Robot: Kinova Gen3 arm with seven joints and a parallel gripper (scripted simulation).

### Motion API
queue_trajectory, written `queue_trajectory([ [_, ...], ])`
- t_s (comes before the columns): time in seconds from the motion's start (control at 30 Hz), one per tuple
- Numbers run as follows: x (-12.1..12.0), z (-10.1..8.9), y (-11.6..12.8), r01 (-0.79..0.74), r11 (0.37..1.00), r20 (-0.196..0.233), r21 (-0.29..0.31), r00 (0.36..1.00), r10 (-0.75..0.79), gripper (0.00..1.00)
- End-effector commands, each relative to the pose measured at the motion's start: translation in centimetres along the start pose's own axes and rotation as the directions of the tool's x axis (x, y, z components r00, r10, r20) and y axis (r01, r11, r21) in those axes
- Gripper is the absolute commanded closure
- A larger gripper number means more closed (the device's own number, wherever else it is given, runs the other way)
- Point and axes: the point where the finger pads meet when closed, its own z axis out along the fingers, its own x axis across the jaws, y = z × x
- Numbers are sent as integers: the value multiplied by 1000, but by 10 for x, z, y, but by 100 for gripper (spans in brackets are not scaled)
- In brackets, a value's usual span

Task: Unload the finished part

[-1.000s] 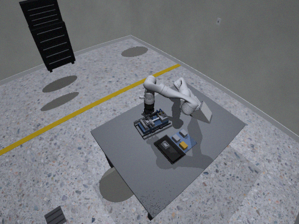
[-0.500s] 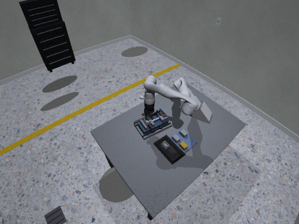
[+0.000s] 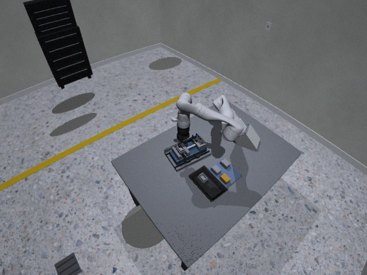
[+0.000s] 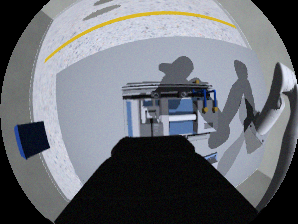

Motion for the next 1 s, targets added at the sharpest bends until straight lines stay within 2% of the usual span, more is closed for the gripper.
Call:
queue_trajectory([
  [0.0,0,-1,0,0,1000,2,-1,1000,0,100],
  [0.63,0,-1,0,0,1000,2,-1,1000,0,100],
  [0.67,0,-1,0,0,1000,2,-1,1000,0,0],
  [0.97,0,-1,0,0,1000,2,-1,1000,0,0],
])
